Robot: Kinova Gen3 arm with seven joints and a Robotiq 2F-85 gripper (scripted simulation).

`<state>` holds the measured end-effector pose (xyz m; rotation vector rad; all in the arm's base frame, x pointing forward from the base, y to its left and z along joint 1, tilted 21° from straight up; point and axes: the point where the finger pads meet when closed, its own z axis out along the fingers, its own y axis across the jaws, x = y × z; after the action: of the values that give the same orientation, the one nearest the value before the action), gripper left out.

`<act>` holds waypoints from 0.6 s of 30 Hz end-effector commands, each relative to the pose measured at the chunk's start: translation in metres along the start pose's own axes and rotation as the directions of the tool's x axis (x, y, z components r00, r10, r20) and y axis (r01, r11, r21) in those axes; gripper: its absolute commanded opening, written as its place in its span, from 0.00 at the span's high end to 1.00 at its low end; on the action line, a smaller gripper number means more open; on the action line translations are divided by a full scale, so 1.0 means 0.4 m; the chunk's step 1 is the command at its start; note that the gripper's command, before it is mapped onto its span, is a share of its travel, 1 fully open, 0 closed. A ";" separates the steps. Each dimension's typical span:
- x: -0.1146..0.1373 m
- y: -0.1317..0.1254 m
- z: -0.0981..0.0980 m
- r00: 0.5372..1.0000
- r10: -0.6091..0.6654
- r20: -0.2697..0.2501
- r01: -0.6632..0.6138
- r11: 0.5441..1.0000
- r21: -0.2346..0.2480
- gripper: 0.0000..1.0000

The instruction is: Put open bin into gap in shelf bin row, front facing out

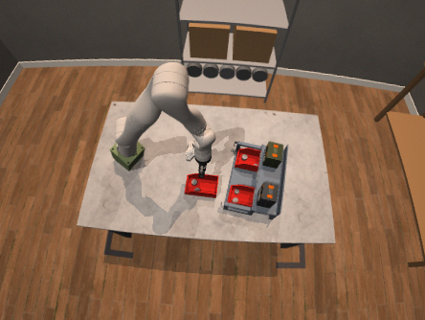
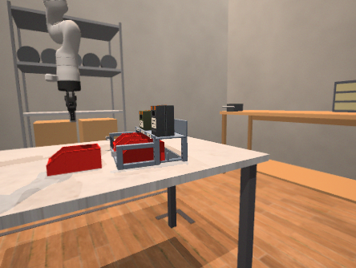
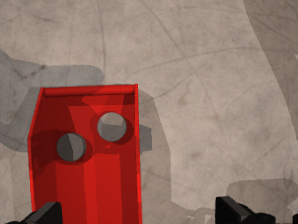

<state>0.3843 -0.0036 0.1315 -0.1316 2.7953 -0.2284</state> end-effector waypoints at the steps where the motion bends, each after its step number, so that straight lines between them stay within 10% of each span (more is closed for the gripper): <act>1: 0.005 -0.002 -0.003 1.000 0.003 -0.004 -0.003 1.000 0.001 0.00; 4: 0.005 -0.002 -0.003 1.000 0.003 -0.004 -0.003 1.000 0.001 0.00; 5: -0.001 0.000 -0.001 1.000 0.000 0.001 0.000 1.000 0.000 0.65; 18: -0.001 0.000 -0.001 1.000 0.000 0.001 0.000 1.000 0.000 0.65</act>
<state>0.3842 -0.0037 0.1315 -0.1311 2.7954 -0.2282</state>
